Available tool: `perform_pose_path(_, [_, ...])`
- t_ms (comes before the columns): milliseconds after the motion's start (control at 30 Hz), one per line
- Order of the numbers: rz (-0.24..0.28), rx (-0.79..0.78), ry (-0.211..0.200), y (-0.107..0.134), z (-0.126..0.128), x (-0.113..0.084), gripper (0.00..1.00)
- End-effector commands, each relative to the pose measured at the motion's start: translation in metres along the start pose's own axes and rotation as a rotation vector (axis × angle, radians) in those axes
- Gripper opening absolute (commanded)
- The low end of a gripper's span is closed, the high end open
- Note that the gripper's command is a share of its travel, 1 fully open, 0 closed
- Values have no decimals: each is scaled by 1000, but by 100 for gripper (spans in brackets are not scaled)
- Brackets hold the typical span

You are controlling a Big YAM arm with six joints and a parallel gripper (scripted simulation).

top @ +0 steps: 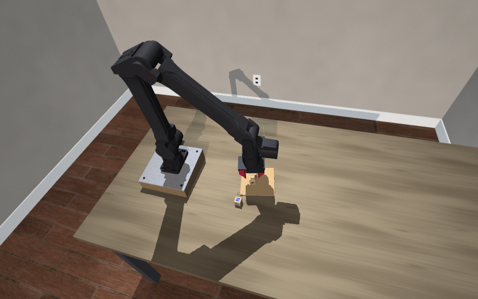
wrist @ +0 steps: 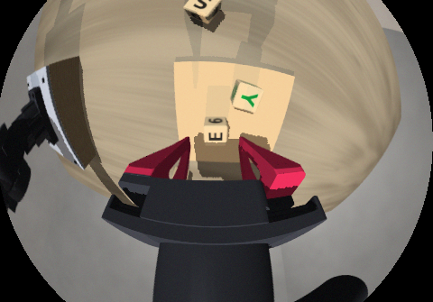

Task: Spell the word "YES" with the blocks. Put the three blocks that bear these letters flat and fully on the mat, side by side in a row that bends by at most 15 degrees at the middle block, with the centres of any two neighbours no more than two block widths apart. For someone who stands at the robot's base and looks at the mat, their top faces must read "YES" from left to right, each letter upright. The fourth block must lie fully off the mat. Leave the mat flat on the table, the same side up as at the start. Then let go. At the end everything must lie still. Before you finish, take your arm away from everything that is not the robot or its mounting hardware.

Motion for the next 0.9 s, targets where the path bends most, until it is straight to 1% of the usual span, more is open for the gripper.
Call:
perform_pose_path(0, [3,-2,21,3,-1,-3,54])
perform_pose_path(533, [3,-2,21,3,-1,-3,54])
perform_pose_path(667, [-2,-3,4,3,0,6,54])
perform_pose_path(867, [-2,-5,3,2,0,12,54])
Point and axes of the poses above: the point where the finger pads meet when closed, its own x axis out along the fingers, its own z axis across the jaws, y = z × x, the point moved 5 cm from there along -x, back along the fingers, and after that the axes turned 3 degrees about -x, right-handed, at the moved point
